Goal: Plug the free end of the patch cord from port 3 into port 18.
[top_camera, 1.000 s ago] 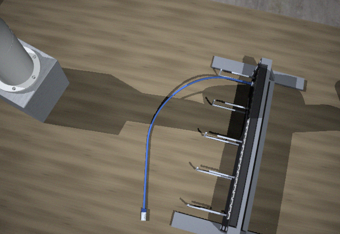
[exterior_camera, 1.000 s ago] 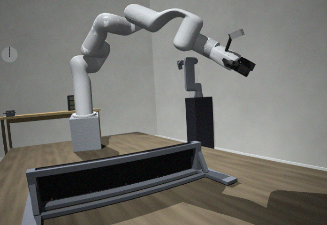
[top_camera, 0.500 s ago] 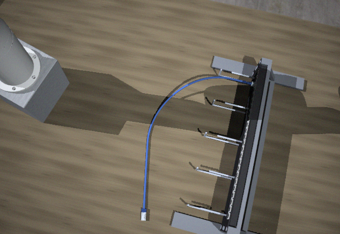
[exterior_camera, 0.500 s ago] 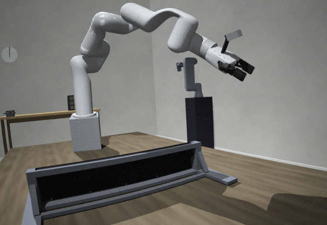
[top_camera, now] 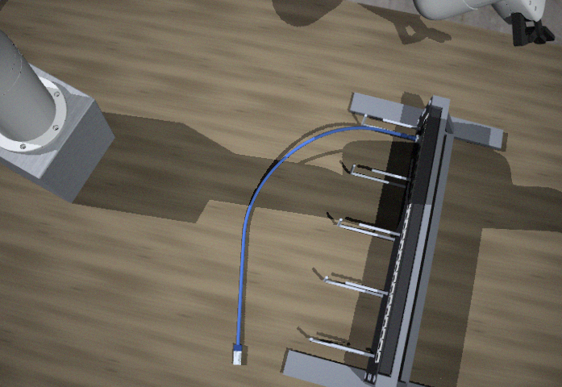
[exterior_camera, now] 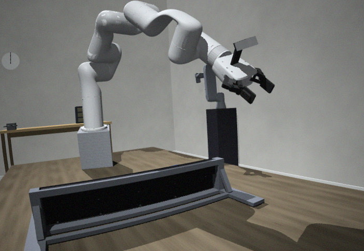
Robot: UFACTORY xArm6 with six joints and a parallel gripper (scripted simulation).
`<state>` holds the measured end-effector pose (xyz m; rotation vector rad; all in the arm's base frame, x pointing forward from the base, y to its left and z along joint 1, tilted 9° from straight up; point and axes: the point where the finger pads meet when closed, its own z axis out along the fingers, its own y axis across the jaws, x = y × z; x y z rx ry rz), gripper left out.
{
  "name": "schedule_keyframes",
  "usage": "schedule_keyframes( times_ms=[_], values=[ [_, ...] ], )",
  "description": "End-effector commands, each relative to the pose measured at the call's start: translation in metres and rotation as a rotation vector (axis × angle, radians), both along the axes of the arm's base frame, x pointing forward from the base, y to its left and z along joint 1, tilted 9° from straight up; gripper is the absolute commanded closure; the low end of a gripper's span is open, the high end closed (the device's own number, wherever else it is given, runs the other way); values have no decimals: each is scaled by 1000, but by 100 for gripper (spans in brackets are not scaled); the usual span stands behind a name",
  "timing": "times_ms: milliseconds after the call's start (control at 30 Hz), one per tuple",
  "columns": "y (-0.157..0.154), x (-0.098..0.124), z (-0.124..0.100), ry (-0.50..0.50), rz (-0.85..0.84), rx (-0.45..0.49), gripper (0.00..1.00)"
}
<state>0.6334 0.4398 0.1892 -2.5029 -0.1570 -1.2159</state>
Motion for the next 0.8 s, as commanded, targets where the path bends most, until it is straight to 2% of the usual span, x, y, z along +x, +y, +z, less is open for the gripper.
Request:
schedule_keyframes(
  times_ms=[0,100,167,200,300,367,400,533,567,667,733,767],
  values=[
    [-41,15,-7,50,-69,-9,0],
    [-63,22,-14,74,-109,-11,0],
    [-63,22,-14,74,-109,-11,0],
    [-86,28,-21,98,-148,-13,0],
    [-104,32,-26,118,-179,-14,0],
    [-105,33,-26,120,-182,-14,0],
    [-127,37,-33,144,-219,-15,0],
    [-144,39,-38,162,-247,-16,0],
    [-162,41,-43,182,-278,-15,0],
    [-184,43,-49,206,-313,-15,0],
    [-184,43,-49,206,-313,-15,0],
    [-207,43,-56,233,-351,-14,0]
  ],
)
